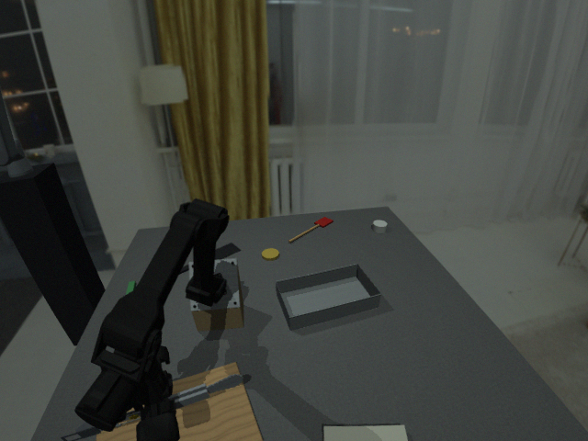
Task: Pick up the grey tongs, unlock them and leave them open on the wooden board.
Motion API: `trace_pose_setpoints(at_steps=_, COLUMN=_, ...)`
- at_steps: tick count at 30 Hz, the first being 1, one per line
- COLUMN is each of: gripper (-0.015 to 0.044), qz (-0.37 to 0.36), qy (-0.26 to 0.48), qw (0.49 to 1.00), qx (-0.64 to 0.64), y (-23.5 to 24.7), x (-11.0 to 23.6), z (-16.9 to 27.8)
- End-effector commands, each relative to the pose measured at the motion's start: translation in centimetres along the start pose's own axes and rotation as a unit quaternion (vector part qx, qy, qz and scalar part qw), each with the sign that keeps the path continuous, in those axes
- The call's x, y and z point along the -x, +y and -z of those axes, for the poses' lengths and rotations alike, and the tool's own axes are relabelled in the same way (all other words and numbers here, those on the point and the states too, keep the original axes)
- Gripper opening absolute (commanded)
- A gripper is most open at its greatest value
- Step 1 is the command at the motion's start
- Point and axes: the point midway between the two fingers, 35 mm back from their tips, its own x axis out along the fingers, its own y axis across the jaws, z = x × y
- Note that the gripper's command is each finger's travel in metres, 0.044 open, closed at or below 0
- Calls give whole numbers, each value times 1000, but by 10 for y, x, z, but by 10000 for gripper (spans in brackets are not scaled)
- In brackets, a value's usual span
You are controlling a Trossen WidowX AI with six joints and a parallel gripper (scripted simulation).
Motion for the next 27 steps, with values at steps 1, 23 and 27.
trace_pose_setpoints(at_steps=1, gripper=-150, qz=1, qy=-2, qw=1000, qx=-2, y=0, x=-6, z=-2)
trace_pose_setpoints(at_steps=23, gripper=-150, qz=0, qy=-2, qw=1000, qx=-2, y=2, x=-42, z=-5)
trace_pose_setpoints(at_steps=27, gripper=-150, qz=0, qy=-2, qw=1000, qx=-2, y=2, x=-48, z=-5)
